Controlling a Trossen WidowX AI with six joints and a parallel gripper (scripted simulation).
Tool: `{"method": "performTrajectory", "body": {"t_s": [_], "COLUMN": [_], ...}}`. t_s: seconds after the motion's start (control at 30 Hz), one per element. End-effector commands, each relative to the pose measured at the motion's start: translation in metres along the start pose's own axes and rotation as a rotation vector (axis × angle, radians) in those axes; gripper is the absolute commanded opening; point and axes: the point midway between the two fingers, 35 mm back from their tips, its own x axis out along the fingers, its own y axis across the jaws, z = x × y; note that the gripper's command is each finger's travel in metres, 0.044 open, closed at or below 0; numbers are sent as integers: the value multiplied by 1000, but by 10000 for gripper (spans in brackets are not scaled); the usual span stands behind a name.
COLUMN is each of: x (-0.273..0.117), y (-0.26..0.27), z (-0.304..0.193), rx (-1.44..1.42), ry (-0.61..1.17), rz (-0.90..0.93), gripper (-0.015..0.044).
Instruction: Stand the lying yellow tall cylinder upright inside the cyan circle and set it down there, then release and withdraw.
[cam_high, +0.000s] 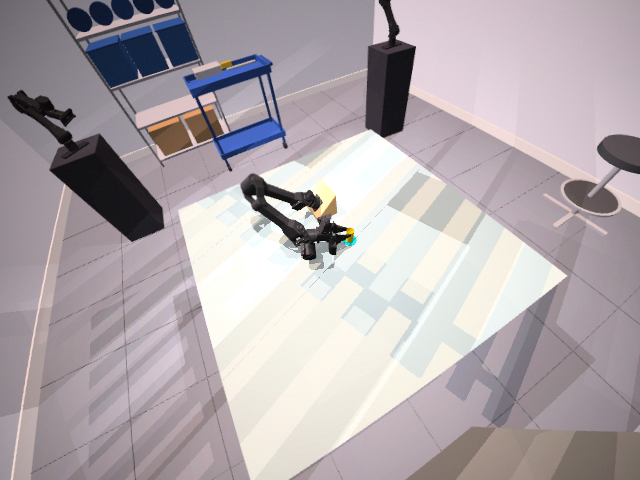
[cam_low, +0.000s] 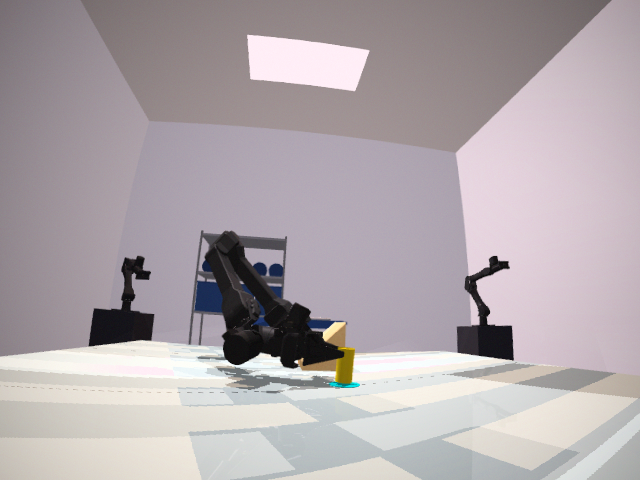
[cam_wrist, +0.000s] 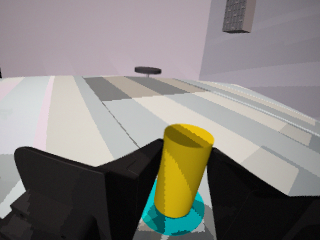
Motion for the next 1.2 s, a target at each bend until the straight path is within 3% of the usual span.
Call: {"method": "performTrajectory", "body": {"t_s": [0.0,0.3,0.67,0.87,1.17], "x": [2,2,2,1,-4], "y": [1,1,1,0,-4], "z": [-4,-4,-4,-1,48], "rx": [-4,-4,-4,-4,-7], "ry": [-2,-2,-2,-2,-1], "rz": [1,1,1,2,6], "gripper": [105,105,394,400,400]}}
